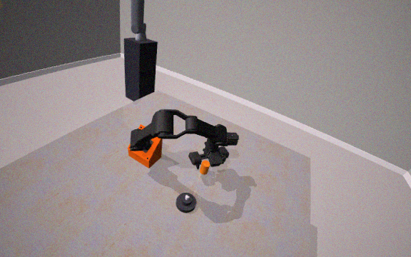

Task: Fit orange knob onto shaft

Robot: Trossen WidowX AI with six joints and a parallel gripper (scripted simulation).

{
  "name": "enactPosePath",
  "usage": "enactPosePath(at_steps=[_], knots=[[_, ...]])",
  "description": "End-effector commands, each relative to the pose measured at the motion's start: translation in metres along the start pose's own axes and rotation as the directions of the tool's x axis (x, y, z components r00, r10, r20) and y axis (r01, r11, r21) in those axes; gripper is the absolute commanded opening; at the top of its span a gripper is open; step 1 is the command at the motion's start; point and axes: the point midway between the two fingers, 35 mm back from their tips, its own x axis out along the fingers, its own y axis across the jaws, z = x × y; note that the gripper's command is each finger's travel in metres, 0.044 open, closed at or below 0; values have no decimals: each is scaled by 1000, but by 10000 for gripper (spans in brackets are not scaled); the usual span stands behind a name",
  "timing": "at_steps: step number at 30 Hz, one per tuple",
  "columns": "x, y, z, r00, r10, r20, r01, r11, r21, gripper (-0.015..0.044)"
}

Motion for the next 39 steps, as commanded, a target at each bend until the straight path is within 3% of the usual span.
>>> enactPosePath(at_steps=[1,14,24,30,35,39], knots=[[10,-3,-2,1000,-13,-1,13,1000,-9,440],[28,-5,-2,1000,-15,0,15,1000,-8,440],[28,-5,-2,1000,-15,0,15,1000,-8,177],[28,-5,-2,1000,-15,0,15,1000,-8,137],[21,-3,-2,1000,-13,-1,13,1000,-9,6],[10,0,-1,1000,-11,-2,11,1000,-9,0]])
